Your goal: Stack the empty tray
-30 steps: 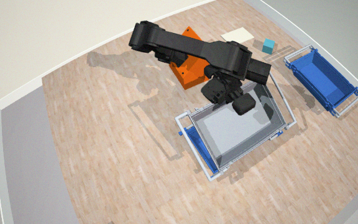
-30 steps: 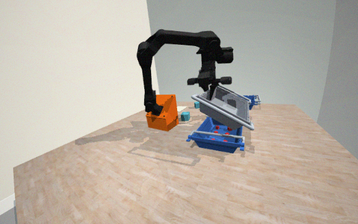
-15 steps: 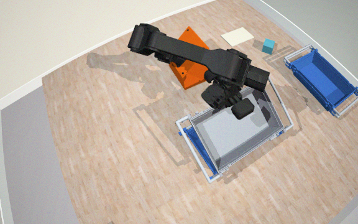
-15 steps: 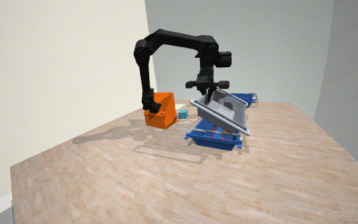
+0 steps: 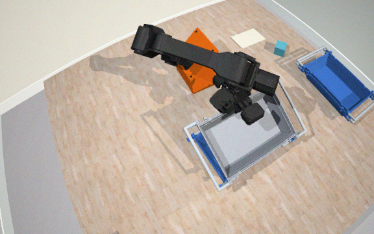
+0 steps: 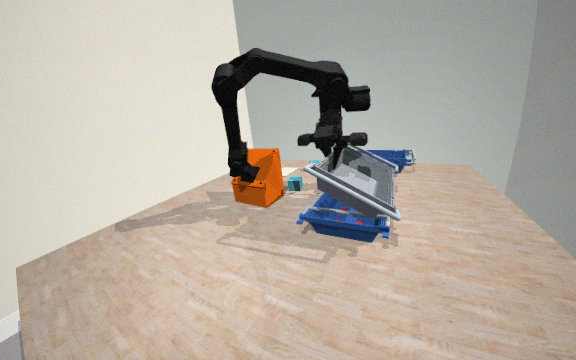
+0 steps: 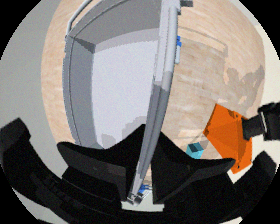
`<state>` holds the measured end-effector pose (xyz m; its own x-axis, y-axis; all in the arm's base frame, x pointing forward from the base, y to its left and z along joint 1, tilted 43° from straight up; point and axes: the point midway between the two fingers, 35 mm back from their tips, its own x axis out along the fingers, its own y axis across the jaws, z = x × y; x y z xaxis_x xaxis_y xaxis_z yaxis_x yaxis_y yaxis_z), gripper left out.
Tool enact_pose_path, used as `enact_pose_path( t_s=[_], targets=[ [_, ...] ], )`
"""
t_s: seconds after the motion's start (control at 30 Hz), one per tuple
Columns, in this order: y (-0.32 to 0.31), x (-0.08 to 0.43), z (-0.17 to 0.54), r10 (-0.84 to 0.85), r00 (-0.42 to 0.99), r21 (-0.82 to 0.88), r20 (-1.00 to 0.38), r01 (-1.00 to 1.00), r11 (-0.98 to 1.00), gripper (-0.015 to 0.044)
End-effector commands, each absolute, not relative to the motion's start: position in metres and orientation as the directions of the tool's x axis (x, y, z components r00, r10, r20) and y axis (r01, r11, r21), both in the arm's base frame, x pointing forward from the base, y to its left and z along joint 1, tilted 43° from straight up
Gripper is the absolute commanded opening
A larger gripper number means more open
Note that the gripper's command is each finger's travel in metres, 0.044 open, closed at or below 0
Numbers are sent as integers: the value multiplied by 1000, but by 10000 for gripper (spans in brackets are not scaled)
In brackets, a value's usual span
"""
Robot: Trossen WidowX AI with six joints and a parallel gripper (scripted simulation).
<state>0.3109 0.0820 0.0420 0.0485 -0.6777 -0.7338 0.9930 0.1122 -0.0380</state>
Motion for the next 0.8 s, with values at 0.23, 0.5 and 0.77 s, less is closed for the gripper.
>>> enact_pose_path(
  t_s=[0.23, 0.5, 0.77],
  targets=[
    [76, 305, 38, -677, 61, -28, -734, 992, 120, 0],
    [71, 301, 33, -677, 61, -29, -734, 992, 120, 0],
    [66, 298, 28, -677, 61, -29, -734, 992, 120, 0]
  ],
)
